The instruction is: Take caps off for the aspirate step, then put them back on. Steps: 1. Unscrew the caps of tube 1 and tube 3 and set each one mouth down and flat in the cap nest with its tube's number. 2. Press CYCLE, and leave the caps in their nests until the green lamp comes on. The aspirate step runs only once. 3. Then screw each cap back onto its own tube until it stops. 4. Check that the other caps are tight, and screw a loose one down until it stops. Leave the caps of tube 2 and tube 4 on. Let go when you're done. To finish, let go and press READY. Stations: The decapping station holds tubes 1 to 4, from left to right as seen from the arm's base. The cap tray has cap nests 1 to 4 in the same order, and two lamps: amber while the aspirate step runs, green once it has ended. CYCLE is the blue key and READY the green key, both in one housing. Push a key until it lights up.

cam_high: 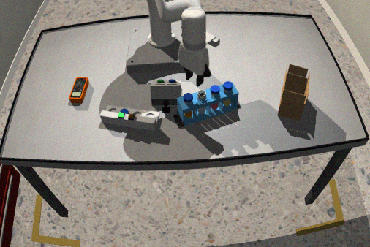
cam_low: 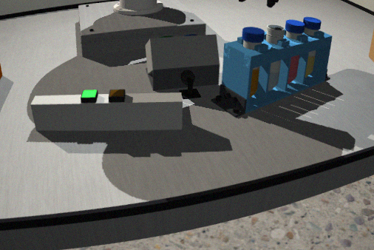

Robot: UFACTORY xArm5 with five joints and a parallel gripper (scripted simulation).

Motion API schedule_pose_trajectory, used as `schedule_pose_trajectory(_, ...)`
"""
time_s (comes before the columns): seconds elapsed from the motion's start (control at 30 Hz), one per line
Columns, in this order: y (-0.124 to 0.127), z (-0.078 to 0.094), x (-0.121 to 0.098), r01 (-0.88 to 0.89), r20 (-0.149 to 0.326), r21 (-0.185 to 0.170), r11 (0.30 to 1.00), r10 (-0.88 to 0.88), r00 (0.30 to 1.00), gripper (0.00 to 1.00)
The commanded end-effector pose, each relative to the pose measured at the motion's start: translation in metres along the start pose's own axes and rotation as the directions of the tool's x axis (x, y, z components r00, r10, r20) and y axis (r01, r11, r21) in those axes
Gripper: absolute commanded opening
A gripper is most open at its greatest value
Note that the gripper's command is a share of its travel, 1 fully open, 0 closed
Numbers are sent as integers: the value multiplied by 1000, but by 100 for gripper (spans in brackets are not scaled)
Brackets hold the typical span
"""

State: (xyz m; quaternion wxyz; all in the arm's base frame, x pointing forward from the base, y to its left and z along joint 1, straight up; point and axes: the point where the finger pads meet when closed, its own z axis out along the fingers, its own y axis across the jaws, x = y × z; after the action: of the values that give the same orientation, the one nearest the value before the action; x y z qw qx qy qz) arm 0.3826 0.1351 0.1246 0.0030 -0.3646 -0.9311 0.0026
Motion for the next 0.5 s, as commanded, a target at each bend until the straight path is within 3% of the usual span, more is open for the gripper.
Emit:
schedule_pose_trajectory(0.0,-16,-2,-20,276,8,-8,961,-275,961,46)
schedule_pose_trajectory(0.17,-24,-2,-28,383,9,-7,924,-383,924,46)
schedule_pose_trajectory(0.23,-35,-2,-40,514,10,-6,858,-513,858,46)
schedule_pose_trajectory(0.47,-62,-2,-69,523,11,-5,852,-523,852,46)
